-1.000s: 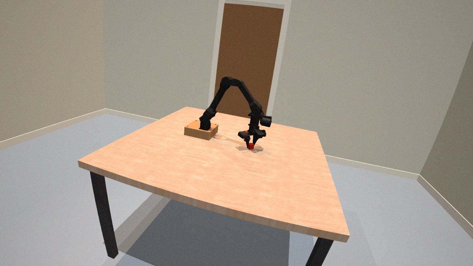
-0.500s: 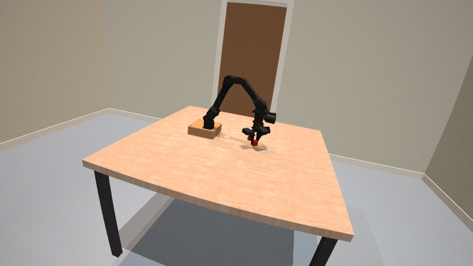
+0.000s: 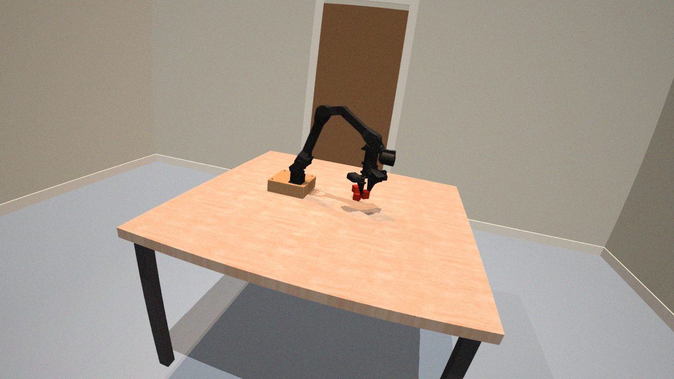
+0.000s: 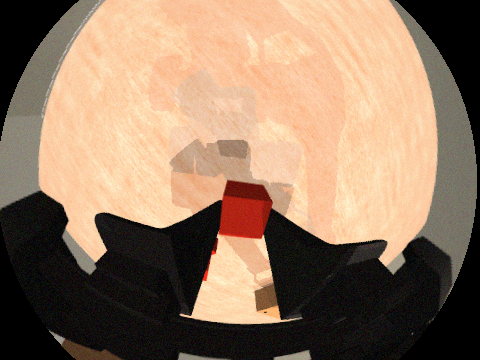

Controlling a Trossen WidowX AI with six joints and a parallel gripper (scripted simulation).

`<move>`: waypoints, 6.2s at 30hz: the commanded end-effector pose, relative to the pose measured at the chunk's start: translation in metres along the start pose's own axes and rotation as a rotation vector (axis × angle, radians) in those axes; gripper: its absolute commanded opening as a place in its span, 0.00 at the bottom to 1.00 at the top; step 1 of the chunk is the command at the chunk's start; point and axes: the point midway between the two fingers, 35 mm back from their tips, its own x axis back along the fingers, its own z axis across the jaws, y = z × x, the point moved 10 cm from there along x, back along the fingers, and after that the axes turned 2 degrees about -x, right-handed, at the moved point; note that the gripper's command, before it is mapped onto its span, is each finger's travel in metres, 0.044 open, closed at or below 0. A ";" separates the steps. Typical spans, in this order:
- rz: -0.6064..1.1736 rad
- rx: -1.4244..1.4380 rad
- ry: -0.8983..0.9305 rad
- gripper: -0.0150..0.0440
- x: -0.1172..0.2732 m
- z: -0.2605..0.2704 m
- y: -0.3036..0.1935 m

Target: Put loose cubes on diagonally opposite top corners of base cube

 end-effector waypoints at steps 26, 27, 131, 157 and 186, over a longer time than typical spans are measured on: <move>-0.006 -0.036 0.010 0.43 0.041 0.015 -0.036; -0.005 -0.040 0.010 0.43 0.040 0.016 -0.038; -0.002 -0.109 0.007 0.60 -0.014 0.038 -0.099; -0.002 -0.109 0.008 0.60 0.014 0.037 -0.099; 0.000 -0.109 0.004 0.87 0.039 0.037 -0.099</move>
